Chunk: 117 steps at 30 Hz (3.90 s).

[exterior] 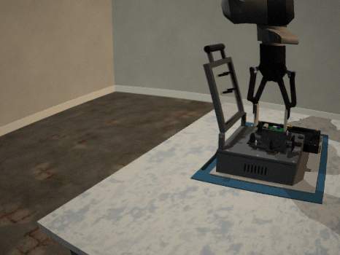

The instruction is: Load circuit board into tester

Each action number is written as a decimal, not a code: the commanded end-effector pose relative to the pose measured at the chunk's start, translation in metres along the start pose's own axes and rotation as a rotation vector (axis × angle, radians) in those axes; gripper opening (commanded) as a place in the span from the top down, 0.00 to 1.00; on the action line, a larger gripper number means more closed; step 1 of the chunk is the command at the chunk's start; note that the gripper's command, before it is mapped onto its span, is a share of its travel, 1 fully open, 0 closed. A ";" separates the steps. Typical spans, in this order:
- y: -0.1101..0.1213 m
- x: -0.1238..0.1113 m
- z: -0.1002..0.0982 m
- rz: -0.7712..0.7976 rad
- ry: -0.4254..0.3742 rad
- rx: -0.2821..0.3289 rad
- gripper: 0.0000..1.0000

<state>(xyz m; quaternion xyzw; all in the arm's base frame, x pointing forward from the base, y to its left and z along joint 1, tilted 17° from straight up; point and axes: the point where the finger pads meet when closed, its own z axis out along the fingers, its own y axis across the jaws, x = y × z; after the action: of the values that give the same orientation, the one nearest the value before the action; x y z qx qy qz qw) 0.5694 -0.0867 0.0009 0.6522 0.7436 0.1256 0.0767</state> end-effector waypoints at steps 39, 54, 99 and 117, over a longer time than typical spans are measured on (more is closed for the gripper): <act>0.002 -0.002 0.003 -0.010 -0.004 -0.005 0.42; 0.002 -0.002 0.005 -0.010 -0.004 -0.005 0.42; 0.002 -0.002 0.019 -0.010 -0.004 -0.005 0.42; 0.002 -0.002 0.019 -0.010 -0.004 -0.005 0.42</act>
<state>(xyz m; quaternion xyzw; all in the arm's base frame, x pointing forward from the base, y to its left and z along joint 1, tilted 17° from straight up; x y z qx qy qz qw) 0.5753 -0.0856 -0.0167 0.6501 0.7452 0.1259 0.0784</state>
